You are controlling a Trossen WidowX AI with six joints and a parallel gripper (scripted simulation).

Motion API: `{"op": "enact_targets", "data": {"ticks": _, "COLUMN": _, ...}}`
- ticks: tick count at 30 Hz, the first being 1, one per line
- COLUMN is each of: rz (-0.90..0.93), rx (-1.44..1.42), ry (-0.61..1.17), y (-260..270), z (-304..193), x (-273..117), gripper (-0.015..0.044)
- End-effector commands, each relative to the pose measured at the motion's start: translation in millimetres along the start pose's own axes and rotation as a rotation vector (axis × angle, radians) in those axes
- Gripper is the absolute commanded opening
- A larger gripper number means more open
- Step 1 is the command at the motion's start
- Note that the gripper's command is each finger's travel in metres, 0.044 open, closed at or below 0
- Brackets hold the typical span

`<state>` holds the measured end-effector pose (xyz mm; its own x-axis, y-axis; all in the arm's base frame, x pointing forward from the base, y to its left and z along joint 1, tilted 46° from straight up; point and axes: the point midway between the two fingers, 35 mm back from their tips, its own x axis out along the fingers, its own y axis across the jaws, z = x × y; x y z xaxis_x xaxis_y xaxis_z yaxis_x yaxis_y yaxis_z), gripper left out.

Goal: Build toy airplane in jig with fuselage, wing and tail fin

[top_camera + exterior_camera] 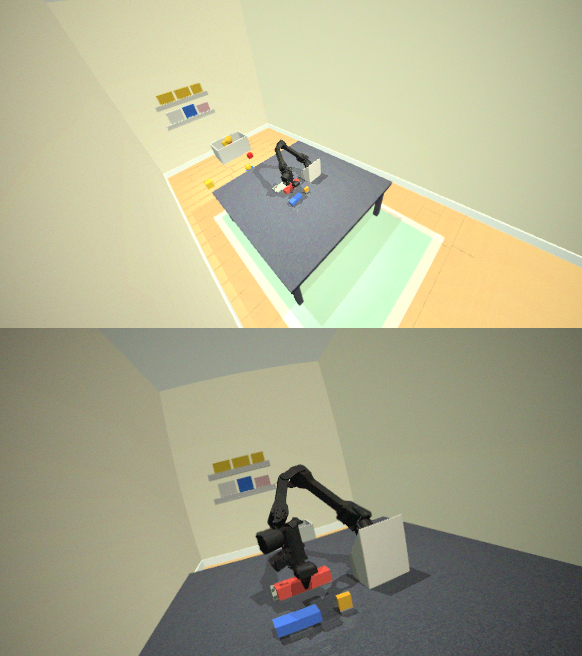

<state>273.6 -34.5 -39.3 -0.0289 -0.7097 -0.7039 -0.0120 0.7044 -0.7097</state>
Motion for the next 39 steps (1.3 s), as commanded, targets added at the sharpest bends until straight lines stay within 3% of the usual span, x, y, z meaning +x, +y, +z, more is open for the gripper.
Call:
{"op": "enact_targets", "data": {"ticks": 1, "rz": 0.005, "rx": 0.008, "ry": -0.006, "y": 0.4, "z": 1.4, "x": -12.7, "gripper": 0.0}}
{"op": "enact_targets", "data": {"ticks": 18, "rz": -0.004, "rx": 0.01, "ry": -0.003, "y": -3.0, "z": -5.9, "x": -62.8, "gripper": 0.0}}
{"op": "enact_targets", "data": {"ticks": 39, "rz": 0.025, "rx": 0.015, "ry": -0.006, "y": -50.4, "z": 3.1, "x": -40.7, "gripper": 0.0}}
